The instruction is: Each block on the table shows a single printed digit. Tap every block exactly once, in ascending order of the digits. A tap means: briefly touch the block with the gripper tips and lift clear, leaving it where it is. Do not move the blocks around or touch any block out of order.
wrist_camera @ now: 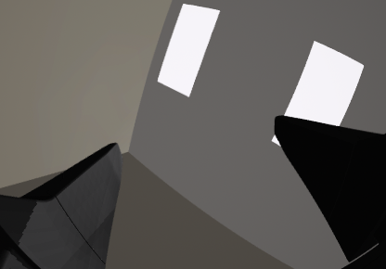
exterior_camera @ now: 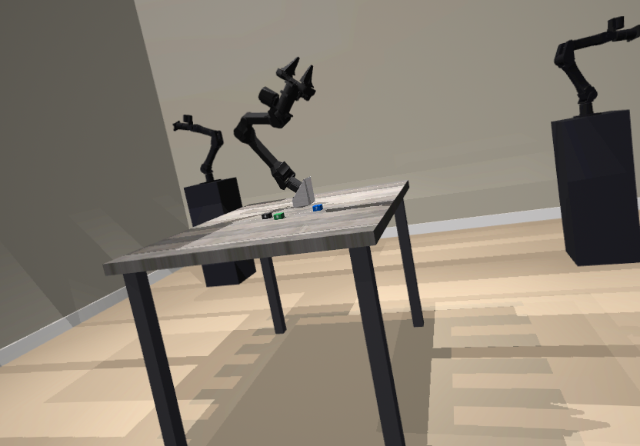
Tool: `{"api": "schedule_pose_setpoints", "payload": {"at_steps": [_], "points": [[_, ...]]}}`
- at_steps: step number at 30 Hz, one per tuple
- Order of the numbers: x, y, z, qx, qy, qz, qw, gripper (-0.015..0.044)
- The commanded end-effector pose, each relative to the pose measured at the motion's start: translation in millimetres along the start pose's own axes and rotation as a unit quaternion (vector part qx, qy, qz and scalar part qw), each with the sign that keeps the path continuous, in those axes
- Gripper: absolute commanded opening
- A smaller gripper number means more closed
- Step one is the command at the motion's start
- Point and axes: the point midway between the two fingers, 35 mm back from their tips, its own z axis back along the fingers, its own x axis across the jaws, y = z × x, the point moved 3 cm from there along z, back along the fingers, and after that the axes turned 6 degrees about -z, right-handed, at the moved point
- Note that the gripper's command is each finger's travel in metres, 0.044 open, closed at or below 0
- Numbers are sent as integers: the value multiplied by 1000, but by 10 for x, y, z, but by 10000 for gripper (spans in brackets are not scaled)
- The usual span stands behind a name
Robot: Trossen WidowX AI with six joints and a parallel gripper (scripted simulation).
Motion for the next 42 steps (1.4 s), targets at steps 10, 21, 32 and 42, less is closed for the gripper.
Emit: {"api": "schedule_pose_setpoints", "payload": {"at_steps": [10,21,32,42], "points": [[1024,537,739,264,-259,-483,794,400],[1418,563,1851,548,-317,-638,438,400],[1202,394,3005,783,-252,-558,114,400],[545,272,3902,923,-137,-353,-64,400]]}}
